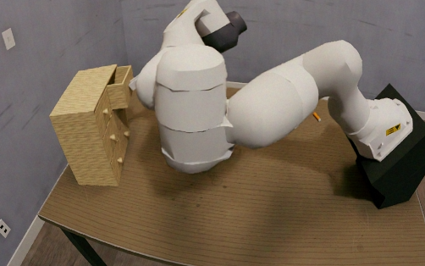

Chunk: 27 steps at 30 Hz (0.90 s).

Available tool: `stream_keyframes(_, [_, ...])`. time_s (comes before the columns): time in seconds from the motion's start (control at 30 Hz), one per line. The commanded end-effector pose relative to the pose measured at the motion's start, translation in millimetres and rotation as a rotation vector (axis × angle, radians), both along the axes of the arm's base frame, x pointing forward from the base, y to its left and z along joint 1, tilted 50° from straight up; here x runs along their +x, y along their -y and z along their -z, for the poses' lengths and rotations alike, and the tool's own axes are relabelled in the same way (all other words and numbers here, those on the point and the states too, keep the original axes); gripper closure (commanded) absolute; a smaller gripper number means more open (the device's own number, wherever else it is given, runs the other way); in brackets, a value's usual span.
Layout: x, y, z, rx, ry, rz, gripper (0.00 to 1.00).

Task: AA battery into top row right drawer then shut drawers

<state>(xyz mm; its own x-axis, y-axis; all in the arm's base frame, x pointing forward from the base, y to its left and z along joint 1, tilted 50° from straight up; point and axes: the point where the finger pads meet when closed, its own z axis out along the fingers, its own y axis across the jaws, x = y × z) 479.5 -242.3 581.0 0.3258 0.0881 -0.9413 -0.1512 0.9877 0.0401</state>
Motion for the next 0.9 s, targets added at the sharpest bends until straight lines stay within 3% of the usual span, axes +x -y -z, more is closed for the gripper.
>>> stream_keyframes(0.0, [-2.8,-0.4,2.8,-0.008,0.002,-0.001,0.83])
stream_keyframes(0.87, [-5.5,-0.1,6.0,-0.008,0.002,-0.001,0.83])
